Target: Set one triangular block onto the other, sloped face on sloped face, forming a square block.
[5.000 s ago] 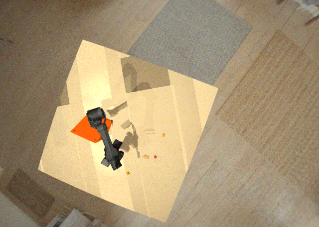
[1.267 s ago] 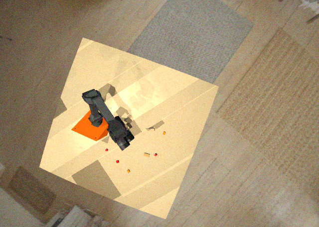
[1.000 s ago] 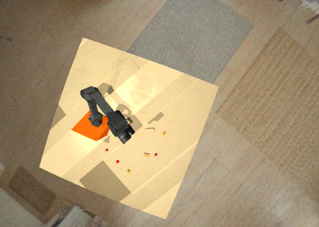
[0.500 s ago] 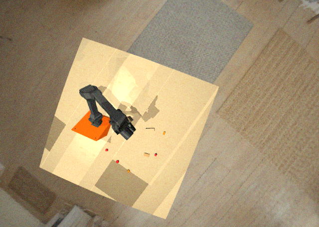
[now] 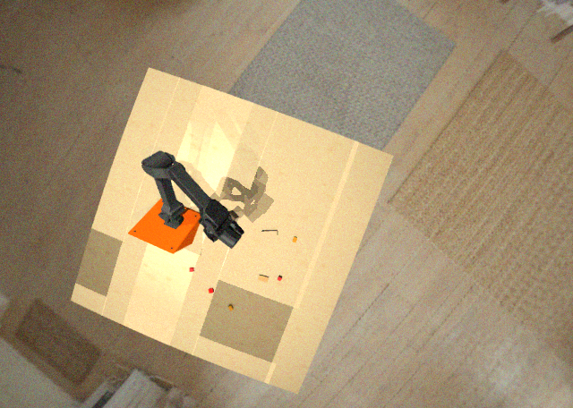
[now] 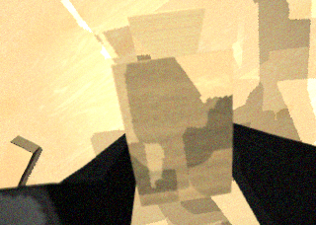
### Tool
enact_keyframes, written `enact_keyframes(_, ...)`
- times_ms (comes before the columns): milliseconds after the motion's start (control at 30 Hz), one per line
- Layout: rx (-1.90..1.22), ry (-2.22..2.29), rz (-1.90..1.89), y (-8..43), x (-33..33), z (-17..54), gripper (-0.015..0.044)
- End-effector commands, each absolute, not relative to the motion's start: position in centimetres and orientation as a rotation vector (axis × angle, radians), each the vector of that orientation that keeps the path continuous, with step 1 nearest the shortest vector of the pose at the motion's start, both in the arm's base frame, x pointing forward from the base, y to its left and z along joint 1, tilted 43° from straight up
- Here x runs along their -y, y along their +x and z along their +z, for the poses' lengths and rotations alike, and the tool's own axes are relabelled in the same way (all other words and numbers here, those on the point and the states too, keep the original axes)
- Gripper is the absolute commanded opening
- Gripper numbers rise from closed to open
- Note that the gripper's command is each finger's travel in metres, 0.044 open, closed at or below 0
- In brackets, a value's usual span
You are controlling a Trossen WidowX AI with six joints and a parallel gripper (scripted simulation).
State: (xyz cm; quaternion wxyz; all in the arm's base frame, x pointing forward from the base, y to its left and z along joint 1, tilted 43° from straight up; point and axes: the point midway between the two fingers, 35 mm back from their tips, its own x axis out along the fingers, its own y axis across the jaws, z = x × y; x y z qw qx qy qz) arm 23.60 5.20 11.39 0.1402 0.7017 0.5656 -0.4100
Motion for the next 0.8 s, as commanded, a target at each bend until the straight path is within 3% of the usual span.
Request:
enact_keyframes(0, -1.637, 2.022, -1.197, 23.22, -5.77, 10.09, 0.0)
enact_keyframes(767, -1.642, 2.031, -1.198, 22.96, -6.33, 9.2, 0.0)
